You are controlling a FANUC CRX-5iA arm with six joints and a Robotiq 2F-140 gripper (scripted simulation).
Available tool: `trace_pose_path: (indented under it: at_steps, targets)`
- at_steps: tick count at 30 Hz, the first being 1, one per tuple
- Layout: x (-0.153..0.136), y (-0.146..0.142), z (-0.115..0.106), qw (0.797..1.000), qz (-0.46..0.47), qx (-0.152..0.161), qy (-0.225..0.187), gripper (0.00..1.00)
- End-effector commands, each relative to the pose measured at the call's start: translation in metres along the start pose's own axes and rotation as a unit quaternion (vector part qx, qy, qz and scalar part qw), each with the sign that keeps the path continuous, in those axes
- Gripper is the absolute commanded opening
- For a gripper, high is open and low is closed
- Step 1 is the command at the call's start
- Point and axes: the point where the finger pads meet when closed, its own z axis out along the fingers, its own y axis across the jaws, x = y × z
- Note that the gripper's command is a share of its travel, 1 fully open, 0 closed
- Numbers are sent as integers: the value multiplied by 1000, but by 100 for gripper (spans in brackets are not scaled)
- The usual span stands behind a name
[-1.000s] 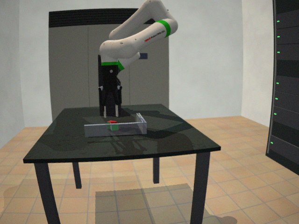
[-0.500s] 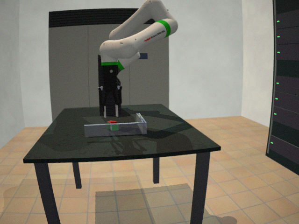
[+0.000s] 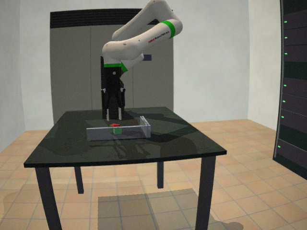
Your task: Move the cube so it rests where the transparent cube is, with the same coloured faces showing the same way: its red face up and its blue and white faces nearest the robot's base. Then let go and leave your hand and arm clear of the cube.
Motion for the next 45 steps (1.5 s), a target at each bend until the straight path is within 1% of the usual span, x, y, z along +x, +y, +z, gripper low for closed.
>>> trace_pose_path:
  at_steps: [1, 21, 24, 27, 29, 32, 45]
  targets:
    - [0, 0, 0, 1000, 0, 0, 0, 41]
    - [0, 0, 0, 1000, 0, 0, 0, 41]
    - [-9, 1, 2, 1000, 0, 0, 0, 41]
    - [-28, 5, 7, 1000, 0, 0, 0, 41]
    - [-28, 5, 7, 1000, 0, 0, 0, 41]
    - [-41, 7, 10, 1000, 0, 0, 0, 41]
    - [-42, 8, 10, 1000, 0, 0, 0, 41]
